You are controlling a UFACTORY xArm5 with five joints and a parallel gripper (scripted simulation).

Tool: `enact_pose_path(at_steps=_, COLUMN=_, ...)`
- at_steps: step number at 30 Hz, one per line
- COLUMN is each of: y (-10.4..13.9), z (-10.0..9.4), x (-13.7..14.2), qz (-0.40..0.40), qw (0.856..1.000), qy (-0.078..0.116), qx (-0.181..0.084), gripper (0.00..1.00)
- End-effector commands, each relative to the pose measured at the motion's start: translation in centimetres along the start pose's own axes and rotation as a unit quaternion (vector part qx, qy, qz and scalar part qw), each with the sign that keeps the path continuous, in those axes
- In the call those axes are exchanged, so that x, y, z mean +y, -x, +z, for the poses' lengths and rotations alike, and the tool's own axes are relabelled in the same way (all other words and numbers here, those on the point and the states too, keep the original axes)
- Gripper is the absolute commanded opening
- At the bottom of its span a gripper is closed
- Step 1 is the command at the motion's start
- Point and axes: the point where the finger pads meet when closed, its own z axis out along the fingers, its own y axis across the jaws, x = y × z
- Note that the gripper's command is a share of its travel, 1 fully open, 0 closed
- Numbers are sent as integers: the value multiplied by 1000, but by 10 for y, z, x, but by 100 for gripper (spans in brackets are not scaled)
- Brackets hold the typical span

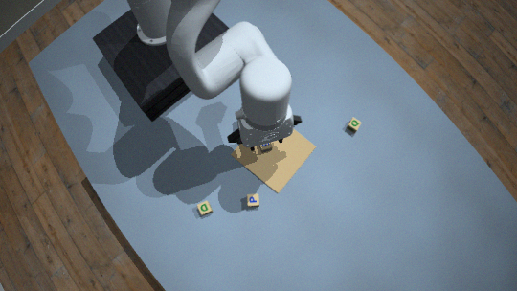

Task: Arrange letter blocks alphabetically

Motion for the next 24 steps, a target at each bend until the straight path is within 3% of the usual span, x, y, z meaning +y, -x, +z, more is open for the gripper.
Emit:
enact_pose_path(at_steps=1, y=1, z=2, x=1, qz=0, qw=1000, qy=1, qx=-2, gripper=63)
enact_pose_path(at_steps=24, y=2, z=10, x=1, qz=0, qw=1000, qy=1, qx=-2, gripper=63)
